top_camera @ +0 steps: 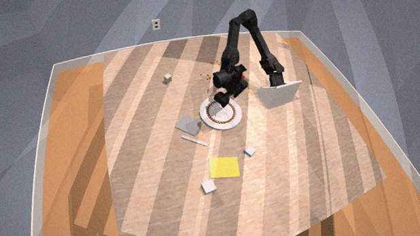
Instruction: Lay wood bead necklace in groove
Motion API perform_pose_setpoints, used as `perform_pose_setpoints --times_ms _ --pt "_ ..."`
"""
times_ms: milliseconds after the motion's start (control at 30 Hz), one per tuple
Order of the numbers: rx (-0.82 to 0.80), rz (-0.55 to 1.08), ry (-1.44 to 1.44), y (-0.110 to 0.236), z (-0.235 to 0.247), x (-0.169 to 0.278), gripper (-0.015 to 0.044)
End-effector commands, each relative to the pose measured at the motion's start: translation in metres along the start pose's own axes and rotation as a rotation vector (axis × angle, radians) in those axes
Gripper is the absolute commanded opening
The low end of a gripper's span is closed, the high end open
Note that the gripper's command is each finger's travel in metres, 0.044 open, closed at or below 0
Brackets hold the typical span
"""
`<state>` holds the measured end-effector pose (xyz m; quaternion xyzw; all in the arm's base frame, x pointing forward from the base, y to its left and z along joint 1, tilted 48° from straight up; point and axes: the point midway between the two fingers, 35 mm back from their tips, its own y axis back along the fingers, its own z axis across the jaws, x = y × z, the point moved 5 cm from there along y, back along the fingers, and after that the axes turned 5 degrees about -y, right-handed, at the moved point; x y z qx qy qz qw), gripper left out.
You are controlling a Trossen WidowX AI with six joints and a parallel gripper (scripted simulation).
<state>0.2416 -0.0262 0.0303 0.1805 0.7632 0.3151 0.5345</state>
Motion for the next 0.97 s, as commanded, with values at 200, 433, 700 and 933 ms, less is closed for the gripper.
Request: perform_pose_setpoints --times_ms 200,433,700,933 --pt "-0.001 -0.001 -0.005 0.001 0.0 -0.001 0.044" --pt "-0.001 0.0 -0.005 0.003 0.001 0.0 0.044" --pt "0.0 0.002 0.0 0.081 0.0 0.0 0.044" --pt "0.0 0.002 0.0 0.081 0.0 0.0 0.044"
